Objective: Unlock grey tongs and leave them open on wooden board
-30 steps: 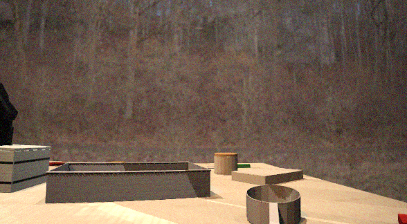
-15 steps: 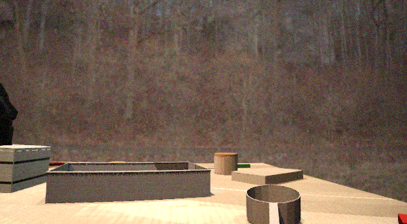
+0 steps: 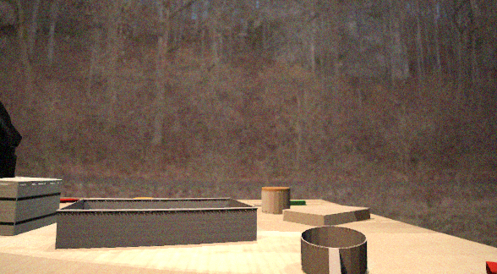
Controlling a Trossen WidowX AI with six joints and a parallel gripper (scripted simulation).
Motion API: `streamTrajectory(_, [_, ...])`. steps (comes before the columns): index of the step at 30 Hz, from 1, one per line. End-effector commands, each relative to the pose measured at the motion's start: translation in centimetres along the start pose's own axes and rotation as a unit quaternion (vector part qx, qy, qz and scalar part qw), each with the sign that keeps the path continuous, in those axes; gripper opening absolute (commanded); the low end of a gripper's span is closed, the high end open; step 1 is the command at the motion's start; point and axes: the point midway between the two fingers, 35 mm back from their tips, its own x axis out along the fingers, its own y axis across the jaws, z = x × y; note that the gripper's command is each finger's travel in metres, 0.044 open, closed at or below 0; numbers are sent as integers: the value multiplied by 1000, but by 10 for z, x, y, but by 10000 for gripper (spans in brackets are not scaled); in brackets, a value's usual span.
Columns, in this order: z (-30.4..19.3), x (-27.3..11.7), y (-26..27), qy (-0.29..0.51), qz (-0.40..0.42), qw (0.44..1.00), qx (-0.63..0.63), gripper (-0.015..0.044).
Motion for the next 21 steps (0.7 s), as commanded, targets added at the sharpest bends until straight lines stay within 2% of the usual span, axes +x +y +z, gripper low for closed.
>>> streamTrajectory(1, [-1,3,0,0,2,1000,0,-150])
streamTrajectory(3, [-1,3,0,0,2,1000,0,-150])
streamTrajectory(21, [-1,3,-1,1,-1,1000,0,323])
